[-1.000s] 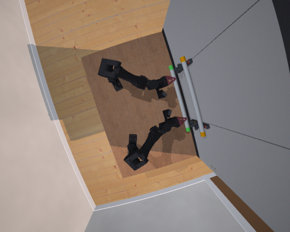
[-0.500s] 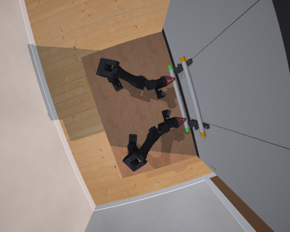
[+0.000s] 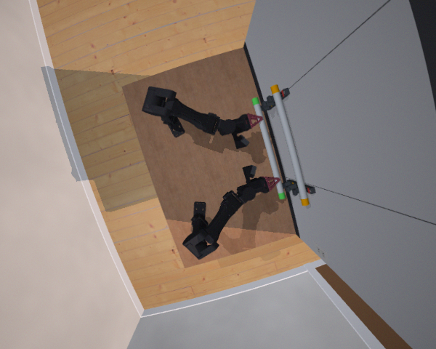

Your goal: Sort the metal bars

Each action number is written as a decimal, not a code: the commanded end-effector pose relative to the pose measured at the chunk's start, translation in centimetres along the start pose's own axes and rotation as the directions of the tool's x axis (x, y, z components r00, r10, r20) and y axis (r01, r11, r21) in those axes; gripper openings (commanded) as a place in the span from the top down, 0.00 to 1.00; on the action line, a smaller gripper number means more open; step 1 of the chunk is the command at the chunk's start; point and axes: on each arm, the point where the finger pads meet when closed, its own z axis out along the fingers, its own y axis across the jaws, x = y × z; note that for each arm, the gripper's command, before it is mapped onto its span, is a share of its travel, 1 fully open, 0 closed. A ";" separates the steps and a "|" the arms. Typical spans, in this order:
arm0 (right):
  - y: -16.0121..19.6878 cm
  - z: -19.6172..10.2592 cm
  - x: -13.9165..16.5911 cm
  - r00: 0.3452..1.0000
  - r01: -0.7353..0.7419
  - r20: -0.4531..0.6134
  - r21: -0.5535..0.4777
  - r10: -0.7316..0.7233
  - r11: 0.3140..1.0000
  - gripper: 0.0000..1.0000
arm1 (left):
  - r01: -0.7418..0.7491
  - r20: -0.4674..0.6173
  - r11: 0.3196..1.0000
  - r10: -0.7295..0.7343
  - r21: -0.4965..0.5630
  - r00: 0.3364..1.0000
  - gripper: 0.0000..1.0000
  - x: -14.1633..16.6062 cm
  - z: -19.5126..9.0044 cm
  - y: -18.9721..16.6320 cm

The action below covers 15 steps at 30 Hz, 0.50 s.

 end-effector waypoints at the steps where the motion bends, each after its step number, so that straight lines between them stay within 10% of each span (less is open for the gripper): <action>1: -5.9 -0.4 0.2 1.000 -0.015 -0.012 0.122 0.017 0.992 1.00 | 0.010 -0.017 0.994 -0.012 -0.111 1.000 1.00 0.2 -0.4 5.6; 15: -7.6 -0.6 0.3 1.000 -0.015 -0.012 0.122 0.017 0.992 1.00 | 0.010 -0.017 0.994 -0.012 -0.111 1.000 1.00 0.2 -0.5 7.3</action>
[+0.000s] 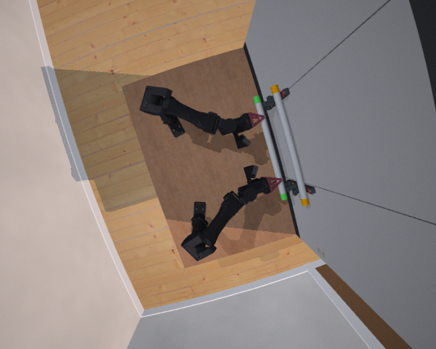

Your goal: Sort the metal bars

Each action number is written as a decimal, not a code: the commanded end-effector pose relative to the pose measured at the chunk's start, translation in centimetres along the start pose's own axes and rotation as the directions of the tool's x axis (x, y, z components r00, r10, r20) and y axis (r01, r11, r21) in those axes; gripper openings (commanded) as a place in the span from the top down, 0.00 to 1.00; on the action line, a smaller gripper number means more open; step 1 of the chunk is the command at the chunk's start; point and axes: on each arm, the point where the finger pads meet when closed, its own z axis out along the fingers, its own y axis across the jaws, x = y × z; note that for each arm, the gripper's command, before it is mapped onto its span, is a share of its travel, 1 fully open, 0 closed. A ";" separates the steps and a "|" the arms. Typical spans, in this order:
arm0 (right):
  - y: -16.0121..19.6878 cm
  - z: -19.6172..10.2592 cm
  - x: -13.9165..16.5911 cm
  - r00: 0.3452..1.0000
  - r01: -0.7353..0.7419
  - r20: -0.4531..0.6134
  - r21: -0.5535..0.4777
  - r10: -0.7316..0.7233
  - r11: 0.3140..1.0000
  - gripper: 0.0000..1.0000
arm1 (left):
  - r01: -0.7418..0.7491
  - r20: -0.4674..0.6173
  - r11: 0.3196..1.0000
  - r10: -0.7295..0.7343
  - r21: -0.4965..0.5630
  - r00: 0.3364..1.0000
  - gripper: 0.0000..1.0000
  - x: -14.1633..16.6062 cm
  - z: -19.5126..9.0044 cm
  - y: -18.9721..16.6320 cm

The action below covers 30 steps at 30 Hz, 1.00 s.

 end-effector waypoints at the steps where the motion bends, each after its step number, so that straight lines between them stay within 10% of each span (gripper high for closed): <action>1: -5.5 -0.5 0.2 1.000 -0.015 -0.007 0.115 0.016 0.993 1.00 | 0.011 -0.012 0.994 -0.012 -0.104 1.000 1.00 0.2 -0.5 5.3; 30: -8.7 -0.8 0.3 1.000 -0.015 -0.007 0.115 0.016 0.993 1.00 | 0.011 -0.012 0.994 -0.012 -0.105 1.000 1.00 0.2 -0.7 8.5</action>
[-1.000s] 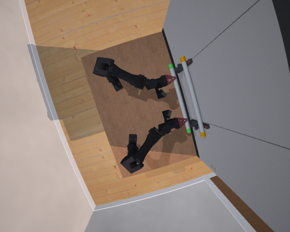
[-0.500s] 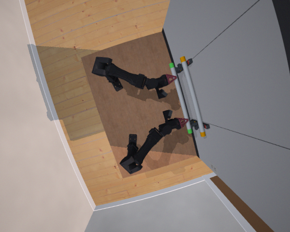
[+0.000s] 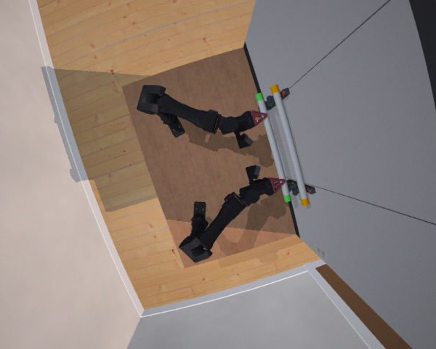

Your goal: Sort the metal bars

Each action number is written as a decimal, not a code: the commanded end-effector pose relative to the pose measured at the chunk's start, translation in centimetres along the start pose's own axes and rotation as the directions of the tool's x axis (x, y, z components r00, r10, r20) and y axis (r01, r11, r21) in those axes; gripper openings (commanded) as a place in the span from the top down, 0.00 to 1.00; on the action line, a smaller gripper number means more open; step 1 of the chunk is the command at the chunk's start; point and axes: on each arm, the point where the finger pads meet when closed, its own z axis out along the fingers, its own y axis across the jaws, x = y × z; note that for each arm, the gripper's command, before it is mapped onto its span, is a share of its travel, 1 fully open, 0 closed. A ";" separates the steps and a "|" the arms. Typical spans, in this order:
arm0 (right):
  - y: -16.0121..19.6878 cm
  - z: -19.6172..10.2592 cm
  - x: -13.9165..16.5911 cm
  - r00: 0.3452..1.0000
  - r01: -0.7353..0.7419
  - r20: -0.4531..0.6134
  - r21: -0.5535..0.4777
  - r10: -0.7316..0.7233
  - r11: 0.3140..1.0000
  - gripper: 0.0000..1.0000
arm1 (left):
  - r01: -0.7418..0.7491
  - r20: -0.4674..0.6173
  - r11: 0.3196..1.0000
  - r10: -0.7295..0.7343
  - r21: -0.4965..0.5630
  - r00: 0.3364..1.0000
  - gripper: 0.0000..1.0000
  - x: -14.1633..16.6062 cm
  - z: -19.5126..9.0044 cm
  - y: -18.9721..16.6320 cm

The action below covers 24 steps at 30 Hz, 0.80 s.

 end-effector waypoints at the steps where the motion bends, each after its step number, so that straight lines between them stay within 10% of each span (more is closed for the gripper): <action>1: -5.1 -0.5 0.2 1.000 -0.012 -0.001 0.110 0.012 0.994 1.00 | 0.009 -0.004 0.995 -0.010 -0.101 1.000 1.00 0.2 -0.5 4.9; 24: -4.9 1.5 0.2 1.000 -0.012 -0.001 0.110 0.012 0.994 1.00 | 0.009 -0.004 0.995 -0.010 -0.101 1.000 1.00 0.2 1.5 4.7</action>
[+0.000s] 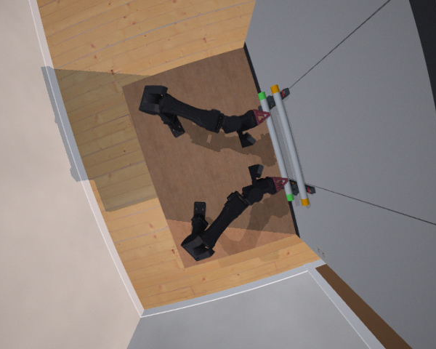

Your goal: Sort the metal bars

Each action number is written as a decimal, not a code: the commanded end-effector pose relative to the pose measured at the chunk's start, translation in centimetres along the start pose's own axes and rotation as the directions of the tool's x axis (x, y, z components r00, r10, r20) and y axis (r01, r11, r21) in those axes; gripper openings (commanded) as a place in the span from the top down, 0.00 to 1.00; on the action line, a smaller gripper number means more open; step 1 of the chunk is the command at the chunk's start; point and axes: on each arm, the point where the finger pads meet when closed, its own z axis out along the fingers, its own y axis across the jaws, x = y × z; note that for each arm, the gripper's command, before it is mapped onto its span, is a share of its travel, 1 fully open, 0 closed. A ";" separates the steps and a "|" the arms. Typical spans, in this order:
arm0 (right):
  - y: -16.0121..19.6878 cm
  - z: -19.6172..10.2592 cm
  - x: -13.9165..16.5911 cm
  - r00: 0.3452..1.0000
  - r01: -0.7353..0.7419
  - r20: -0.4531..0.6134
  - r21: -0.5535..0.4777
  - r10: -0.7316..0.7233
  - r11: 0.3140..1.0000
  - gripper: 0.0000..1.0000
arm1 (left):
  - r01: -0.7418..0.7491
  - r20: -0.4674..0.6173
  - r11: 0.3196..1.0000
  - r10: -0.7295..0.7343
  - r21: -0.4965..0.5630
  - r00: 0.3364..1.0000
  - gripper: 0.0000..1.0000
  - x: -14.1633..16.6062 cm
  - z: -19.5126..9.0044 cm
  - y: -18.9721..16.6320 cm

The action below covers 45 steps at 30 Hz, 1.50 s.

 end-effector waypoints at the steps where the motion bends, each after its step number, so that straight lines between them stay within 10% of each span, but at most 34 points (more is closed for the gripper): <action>1: -4.6 0.3 0.3 1.000 -0.015 0.000 0.118 0.015 0.993 1.00 | 0.016 0.001 0.994 -0.016 -0.109 1.000 1.00 0.2 0.5 4.3; 45: -5.1 3.7 0.3 1.000 -0.014 0.000 0.119 0.014 0.993 1.00 | 0.016 0.001 0.994 -0.016 -0.110 1.000 1.00 0.2 3.8 4.7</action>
